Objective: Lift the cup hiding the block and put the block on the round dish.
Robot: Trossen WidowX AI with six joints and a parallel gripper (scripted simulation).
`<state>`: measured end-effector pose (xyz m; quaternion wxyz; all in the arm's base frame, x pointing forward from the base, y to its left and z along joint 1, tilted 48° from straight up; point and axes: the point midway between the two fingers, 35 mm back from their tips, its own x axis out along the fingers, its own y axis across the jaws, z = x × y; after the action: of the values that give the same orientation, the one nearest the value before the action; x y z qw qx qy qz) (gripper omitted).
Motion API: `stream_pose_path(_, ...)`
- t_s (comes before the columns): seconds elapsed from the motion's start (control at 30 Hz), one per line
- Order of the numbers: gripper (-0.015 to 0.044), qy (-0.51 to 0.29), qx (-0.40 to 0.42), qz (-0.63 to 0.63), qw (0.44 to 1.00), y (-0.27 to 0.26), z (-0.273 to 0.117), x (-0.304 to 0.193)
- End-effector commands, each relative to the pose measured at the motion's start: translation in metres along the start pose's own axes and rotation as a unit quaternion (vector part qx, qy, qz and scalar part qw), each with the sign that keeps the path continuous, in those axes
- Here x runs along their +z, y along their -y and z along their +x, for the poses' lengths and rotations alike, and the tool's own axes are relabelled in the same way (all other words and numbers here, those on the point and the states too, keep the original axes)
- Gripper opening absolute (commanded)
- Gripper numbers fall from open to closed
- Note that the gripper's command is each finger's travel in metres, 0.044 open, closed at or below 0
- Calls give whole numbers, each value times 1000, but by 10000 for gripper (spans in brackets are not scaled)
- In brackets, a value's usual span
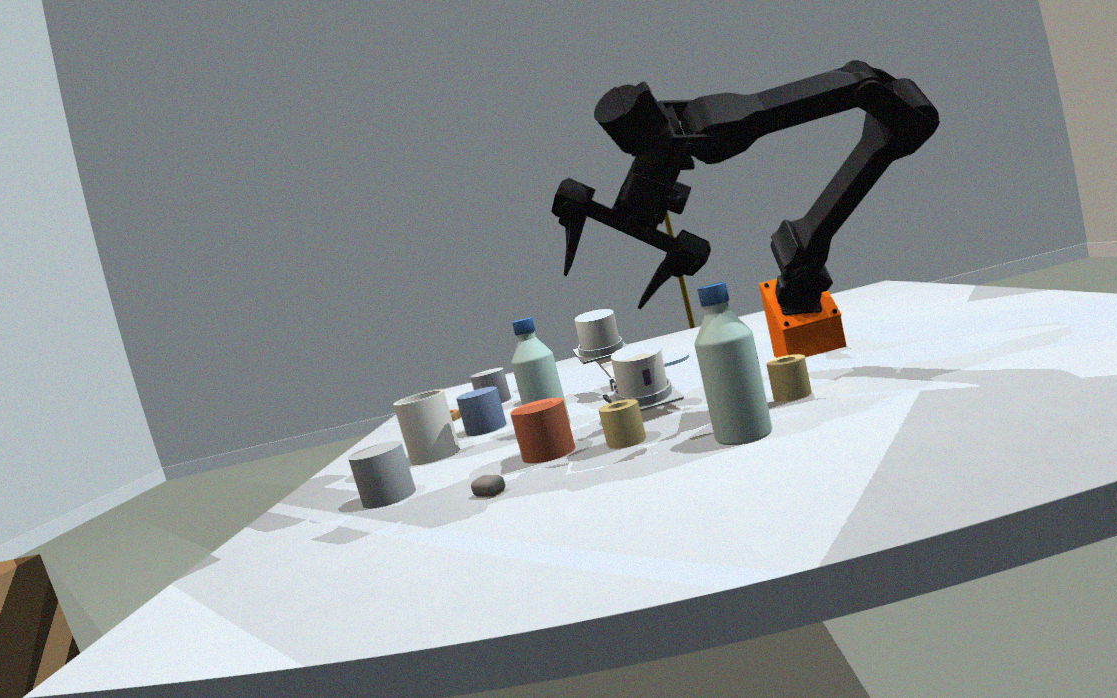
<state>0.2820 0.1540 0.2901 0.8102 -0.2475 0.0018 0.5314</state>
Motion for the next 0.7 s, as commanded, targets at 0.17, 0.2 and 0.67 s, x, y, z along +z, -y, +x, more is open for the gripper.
stream_pose_path(0.17, 440, -80, -12, 112, 990, 17, -21, -80)
stream_pose_path(0.2, 440, -88, -14, 126, 988, 18, -25, -89)
stream_pose_path(0.67, 440, -151, -44, 333, 930, 9, -90, -189)
